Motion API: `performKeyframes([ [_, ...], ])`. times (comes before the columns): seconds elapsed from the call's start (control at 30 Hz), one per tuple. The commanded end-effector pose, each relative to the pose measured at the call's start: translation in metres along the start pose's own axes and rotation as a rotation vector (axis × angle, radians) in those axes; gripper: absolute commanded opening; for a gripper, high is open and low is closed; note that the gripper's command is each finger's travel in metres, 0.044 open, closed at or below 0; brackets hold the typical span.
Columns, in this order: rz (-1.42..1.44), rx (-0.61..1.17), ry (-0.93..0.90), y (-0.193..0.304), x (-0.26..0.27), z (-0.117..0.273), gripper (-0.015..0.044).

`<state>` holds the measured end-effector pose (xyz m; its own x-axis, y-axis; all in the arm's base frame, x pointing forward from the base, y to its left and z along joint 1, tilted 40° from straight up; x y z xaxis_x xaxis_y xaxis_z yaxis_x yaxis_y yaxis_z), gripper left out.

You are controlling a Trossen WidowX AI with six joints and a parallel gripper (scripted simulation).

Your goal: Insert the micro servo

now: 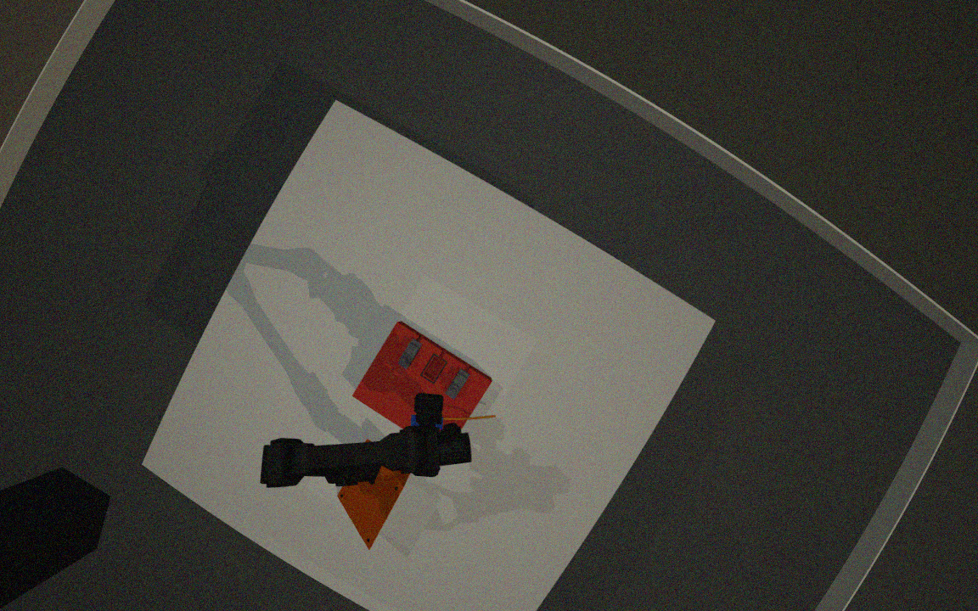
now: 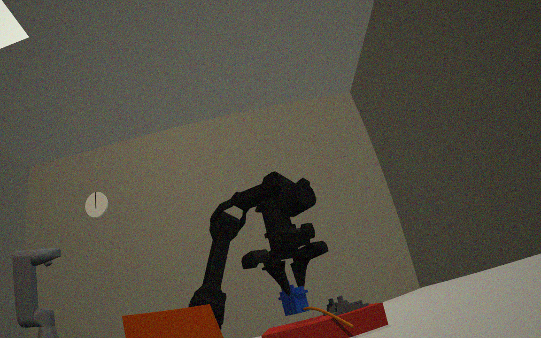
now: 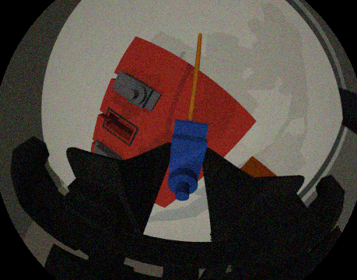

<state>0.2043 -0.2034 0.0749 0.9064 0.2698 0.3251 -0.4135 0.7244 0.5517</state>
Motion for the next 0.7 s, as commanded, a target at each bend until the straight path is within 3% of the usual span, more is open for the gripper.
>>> performKeyframes([
  [0.0,0.004,-0.006,0.003,0.0,0.001,0.003,0.0],
  [0.27,0.004,-0.006,0.003,0.004,0.01,0.003,0.0],
  [0.67,0.004,-0.003,0.001,0.056,0.045,0.002,0.0],
])
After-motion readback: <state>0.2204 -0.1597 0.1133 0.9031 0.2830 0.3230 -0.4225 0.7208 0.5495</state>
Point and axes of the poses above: the point midway between the two fingers, 35 mm back from their tips, its own z axis back along the fingers, its own x axis across the jaws, y = z × x, the point moved 6 cm from there along z, back along the fingers, and after that the axes turned 5 degrees about z, right-handed, at the moved point
